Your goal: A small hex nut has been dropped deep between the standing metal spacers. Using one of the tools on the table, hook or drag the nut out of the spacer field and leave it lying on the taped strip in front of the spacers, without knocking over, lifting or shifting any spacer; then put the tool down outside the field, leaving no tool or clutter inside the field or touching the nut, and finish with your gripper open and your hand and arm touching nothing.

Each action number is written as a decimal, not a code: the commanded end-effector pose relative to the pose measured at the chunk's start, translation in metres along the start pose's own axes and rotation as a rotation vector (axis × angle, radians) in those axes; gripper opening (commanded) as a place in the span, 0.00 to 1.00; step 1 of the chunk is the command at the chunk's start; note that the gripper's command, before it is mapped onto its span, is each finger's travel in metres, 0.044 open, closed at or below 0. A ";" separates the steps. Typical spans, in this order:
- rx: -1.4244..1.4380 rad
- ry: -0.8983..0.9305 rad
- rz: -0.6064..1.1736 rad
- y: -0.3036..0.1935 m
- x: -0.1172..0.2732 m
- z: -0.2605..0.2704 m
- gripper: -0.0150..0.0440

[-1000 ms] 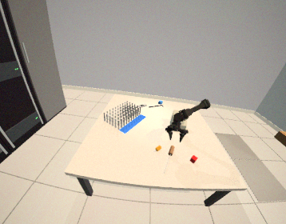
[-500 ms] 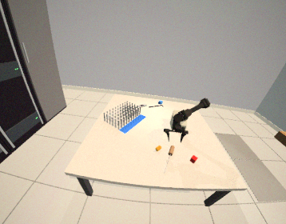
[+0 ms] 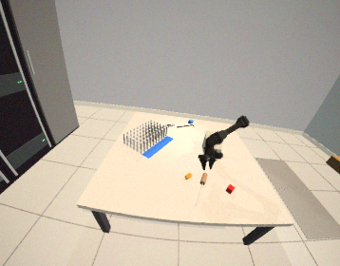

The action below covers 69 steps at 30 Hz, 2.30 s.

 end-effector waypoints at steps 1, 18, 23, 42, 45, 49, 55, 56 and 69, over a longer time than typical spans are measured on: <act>0.845 0.008 0.015 -0.013 -0.009 0.010 1.00; 1.831 0.007 0.014 -0.015 -0.015 0.014 1.00; 1.889 0.007 0.014 -0.015 -0.016 0.014 1.00; 1.889 0.007 0.014 -0.015 -0.016 0.014 1.00; 1.889 0.007 0.014 -0.015 -0.016 0.014 1.00; 1.938 0.123 0.072 -0.004 -0.023 0.012 1.00; 1.957 0.162 0.087 -0.001 -0.024 0.012 1.00; 1.957 0.162 0.087 -0.001 -0.024 0.012 1.00; 1.957 0.162 0.087 -0.001 -0.024 0.012 0.73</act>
Point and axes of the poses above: the point midway between the two fingers, 35 mm back from their tips, its own x axis back along the fingers, its own z axis across the jaws, y = z × x, the point moved 4 cm from there along x, back along the fingers, and after that the axes turned 7 degrees about -x, right-handed, at the moved point
